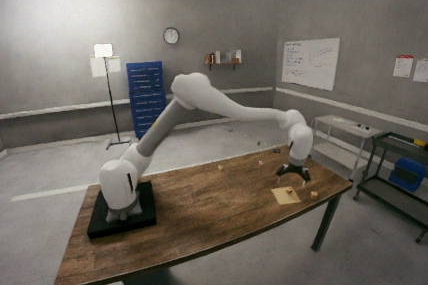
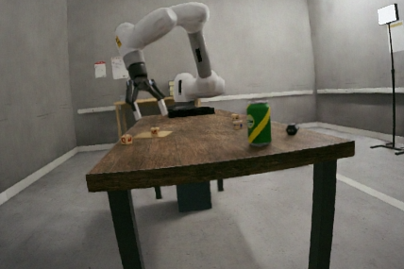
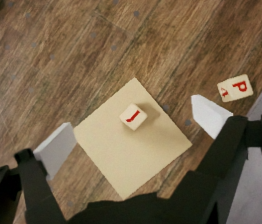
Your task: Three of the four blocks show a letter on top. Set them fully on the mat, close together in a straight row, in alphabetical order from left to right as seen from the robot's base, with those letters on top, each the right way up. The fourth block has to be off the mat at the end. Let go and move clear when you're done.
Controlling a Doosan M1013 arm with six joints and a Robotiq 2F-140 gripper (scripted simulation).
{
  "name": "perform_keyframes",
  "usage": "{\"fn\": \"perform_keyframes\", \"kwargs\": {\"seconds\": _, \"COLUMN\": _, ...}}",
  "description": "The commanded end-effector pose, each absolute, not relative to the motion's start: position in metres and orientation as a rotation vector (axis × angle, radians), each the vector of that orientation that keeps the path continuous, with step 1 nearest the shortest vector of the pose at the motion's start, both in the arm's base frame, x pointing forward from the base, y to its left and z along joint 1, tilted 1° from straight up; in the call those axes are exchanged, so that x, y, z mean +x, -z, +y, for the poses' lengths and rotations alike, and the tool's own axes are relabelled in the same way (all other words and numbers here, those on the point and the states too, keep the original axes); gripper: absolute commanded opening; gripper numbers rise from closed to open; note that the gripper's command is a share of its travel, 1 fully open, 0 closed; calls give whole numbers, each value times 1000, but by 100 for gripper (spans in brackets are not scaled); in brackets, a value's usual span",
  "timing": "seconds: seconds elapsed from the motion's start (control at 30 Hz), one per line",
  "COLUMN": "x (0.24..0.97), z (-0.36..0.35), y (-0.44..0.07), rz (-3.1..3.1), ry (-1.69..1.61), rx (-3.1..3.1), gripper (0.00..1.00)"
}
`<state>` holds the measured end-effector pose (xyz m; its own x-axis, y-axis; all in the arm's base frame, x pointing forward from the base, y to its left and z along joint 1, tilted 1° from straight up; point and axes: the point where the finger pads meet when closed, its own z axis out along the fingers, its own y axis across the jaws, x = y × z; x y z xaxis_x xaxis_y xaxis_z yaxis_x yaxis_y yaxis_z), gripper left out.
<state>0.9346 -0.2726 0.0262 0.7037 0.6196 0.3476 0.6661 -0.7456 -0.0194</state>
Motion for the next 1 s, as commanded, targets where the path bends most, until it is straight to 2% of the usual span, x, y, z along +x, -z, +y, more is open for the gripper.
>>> {"fn": "perform_keyframes", "kwargs": {"seconds": 0.0, "x": 935, "z": -273, "y": -28, "rz": -1050, "ry": 488, "rx": -2766, "gripper": 100}}
{"fn": "perform_keyframes", "kwargs": {"seconds": 0.63, "x": 935, "z": -271, "y": -29, "rz": -1047, "ry": 486, "rx": -2767, "gripper": 100}}
{"fn": "perform_keyframes", "kwargs": {"seconds": 0.87, "x": 925, "z": -248, "y": -51, "rz": -995, "ry": 450, "rx": -2782, "gripper": 100}}
{"fn": "perform_keyframes", "kwargs": {"seconds": 0.97, "x": 909, "z": -217, "y": -81, "rz": -919, "ry": 397, "rx": -2807, "gripper": 100}}
